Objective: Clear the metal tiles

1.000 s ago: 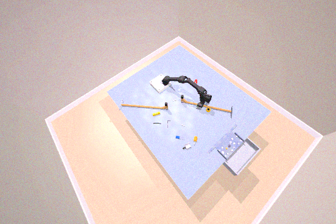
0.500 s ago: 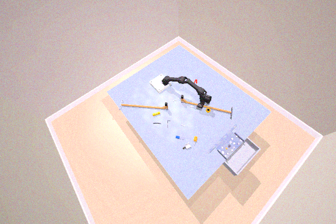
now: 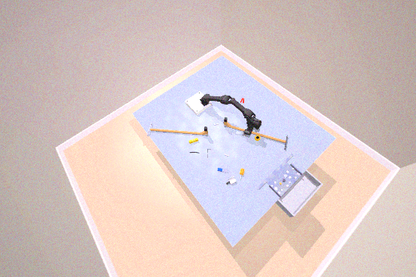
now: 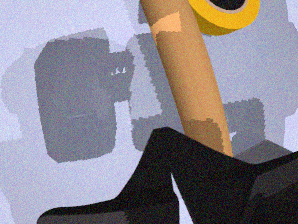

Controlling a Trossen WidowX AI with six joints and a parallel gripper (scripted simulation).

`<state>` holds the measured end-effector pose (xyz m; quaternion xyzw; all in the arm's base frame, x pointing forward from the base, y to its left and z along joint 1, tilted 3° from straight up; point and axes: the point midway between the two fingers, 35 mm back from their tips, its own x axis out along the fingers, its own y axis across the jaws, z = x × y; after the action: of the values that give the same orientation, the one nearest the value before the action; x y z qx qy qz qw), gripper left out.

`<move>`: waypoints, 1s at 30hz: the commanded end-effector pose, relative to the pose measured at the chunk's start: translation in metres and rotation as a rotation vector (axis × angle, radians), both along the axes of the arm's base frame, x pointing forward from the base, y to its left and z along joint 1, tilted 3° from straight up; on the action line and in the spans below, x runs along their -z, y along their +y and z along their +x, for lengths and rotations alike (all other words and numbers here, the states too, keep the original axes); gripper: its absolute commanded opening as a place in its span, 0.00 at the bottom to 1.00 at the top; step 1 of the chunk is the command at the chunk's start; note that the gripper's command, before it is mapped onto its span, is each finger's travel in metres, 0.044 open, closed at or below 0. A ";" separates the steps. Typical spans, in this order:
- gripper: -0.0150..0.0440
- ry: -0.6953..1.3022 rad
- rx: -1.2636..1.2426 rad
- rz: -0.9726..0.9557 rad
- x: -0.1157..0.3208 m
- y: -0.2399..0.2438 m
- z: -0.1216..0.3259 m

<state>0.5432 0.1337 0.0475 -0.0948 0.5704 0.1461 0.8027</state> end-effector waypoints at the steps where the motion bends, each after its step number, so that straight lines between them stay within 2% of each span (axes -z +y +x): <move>1: 0.25 -0.020 0.002 -0.001 -0.004 -0.007 0.007; 30: 0.25 -0.046 0.001 -0.003 -0.004 -0.032 0.021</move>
<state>0.5583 0.1089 0.0488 -0.0973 0.5587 0.1458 0.8107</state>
